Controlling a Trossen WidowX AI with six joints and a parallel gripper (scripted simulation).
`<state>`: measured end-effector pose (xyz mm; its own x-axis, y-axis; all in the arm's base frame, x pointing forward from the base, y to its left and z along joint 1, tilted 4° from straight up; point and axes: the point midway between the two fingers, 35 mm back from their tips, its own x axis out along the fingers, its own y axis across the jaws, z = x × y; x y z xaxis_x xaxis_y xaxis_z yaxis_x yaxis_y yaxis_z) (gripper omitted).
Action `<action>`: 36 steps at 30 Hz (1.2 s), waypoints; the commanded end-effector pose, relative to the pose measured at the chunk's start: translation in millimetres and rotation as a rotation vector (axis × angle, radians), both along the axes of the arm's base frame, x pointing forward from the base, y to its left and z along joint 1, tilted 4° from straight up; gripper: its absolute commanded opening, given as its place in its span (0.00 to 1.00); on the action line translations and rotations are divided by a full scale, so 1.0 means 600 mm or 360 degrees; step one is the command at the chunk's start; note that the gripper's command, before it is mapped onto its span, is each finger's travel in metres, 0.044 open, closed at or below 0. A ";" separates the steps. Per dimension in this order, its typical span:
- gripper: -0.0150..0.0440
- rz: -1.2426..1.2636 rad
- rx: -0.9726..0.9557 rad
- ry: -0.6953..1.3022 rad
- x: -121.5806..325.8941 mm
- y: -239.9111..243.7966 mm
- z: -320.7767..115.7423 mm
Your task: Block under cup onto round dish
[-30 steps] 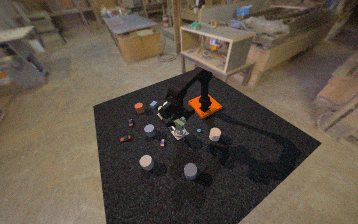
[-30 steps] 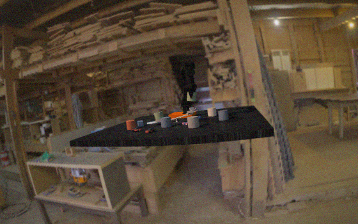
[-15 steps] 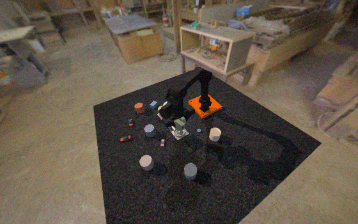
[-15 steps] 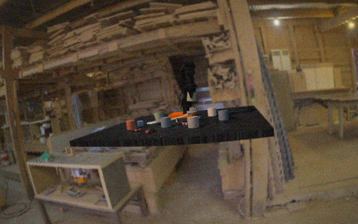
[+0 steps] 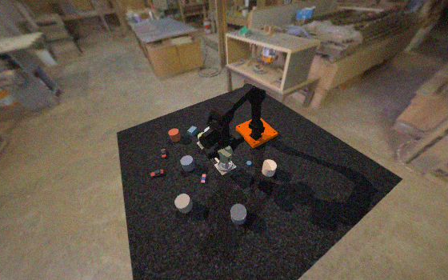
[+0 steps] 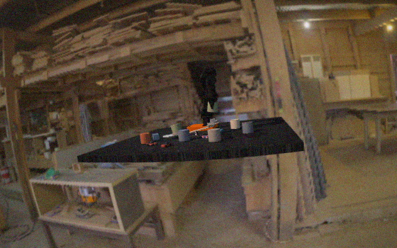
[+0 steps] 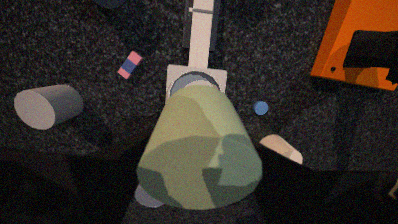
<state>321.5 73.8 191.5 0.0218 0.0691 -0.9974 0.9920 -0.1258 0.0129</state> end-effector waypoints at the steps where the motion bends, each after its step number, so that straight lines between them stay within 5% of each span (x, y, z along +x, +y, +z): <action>1: 0.25 0.0000 0.0000 -0.0002 0.000 0.000 0.000; 15: 0.25 0.0000 0.0000 -0.0002 0.000 0.002 -0.001; 36: 0.25 0.0007 0.0026 -0.0009 -0.111 0.209 -0.141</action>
<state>264.4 190.2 113.9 0.0161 0.0815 -0.9965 0.9939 -0.1101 0.0070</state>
